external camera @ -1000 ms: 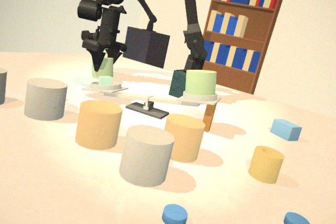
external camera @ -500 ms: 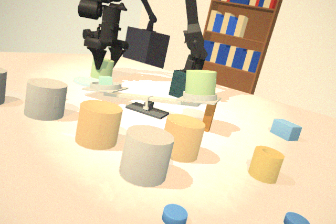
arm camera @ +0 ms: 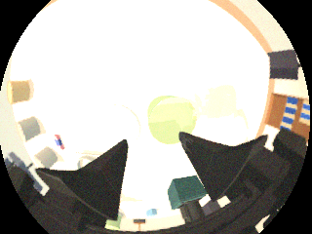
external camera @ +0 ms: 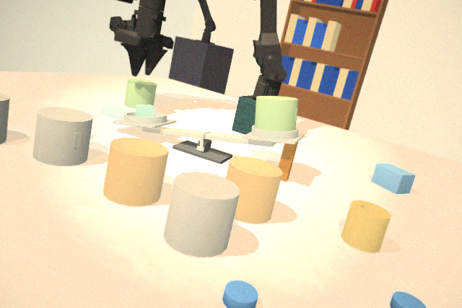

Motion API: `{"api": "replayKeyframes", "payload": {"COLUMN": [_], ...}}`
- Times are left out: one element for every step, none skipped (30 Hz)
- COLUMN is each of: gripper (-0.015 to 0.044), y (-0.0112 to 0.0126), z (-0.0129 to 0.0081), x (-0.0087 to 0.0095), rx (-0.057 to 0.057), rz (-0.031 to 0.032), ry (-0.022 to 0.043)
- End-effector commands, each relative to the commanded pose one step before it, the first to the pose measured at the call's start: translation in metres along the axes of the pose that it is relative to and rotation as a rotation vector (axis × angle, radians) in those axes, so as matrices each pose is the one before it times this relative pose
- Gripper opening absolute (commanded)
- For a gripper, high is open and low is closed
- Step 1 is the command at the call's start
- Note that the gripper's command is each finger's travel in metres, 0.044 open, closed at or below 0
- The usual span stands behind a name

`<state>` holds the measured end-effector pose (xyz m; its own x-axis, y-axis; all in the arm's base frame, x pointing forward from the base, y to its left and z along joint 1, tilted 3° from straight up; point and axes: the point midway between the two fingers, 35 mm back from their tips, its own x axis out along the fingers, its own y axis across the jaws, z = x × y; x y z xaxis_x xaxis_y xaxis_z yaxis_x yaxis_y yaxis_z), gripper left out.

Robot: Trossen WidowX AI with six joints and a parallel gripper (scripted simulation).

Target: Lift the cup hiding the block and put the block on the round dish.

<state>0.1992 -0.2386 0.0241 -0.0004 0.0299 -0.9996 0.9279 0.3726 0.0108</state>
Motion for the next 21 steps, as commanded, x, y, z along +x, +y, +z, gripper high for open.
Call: {"api": "replayKeyframes", "payload": {"gripper": [0.026, 0.026, 0.026, 0.026, 0.026, 0.026, 0.026, 0.026, 0.026, 0.026, 0.026, 0.026, 0.026, 0.026, 0.026, 0.026, 0.026, 0.026, 0.026, 0.026, 0.026], "y": [0.03747, 0.01003, 0.01005, 0.01009, 0.01012, 0.01015, 0.01018, 0.01021, 0.01024, 0.01027, 0.0103, 0.01033, 0.01026, 0.01029, 0.01031, 0.01044, 0.00872, 0.00525, 0.00175, 0.0, 0.0], "z": [-0.01008, -0.00253, -0.00253, -0.00253, -0.00253, -0.00252, -0.00252, -0.00252, -0.00252, -0.00251, -0.00251, -0.00251, -0.00263, -0.00262, -0.00261, -0.00247, -0.0018, -0.00105, -0.00034, 0.0, 0.0], "x": [-0.00541, -0.00007, -0.00005, -0.00003, -0.00002, 0.0, 0.00002, 0.00003, 0.00005, 0.00007, 0.00008, 0.0001, 0.00016, 0.00017, 0.00019, 0.00015, 0.00007, 0.00005, 0.00002, 0.0, 0.0], "rx": [-0.1175, -0.0338, -0.0338, -0.0338, -0.0338, -0.0338, -0.0338, -0.0338, -0.0338, -0.0338, -0.0338, -0.0338, -0.0342, -0.0342, -0.0342, -0.0338, -0.0271, -0.0162, -0.0054, 0.0, 0.0], "rz": [0.00879, 0.00096, 0.00096, 0.00096, 0.00096, 0.00096, 0.00096, 0.00096, 0.00096, 0.00096, 0.00096, 0.00096, 0.0004, 0.00039, 0.00039, 0.00099, 0.00169, 0.00102, 0.00034, 0.0, 0.0], "ry": [-0.0096, 0.00081, 0.00086, 0.00091, 0.00095, 0.001, 0.00104, 0.00109, 0.00113, 0.00118, 0.00122, 0.00127, 0.00144, 0.00147, 0.0015, 0.00139, 0.00097, 0.00061, 0.00021, 0.0, 0.0]}}
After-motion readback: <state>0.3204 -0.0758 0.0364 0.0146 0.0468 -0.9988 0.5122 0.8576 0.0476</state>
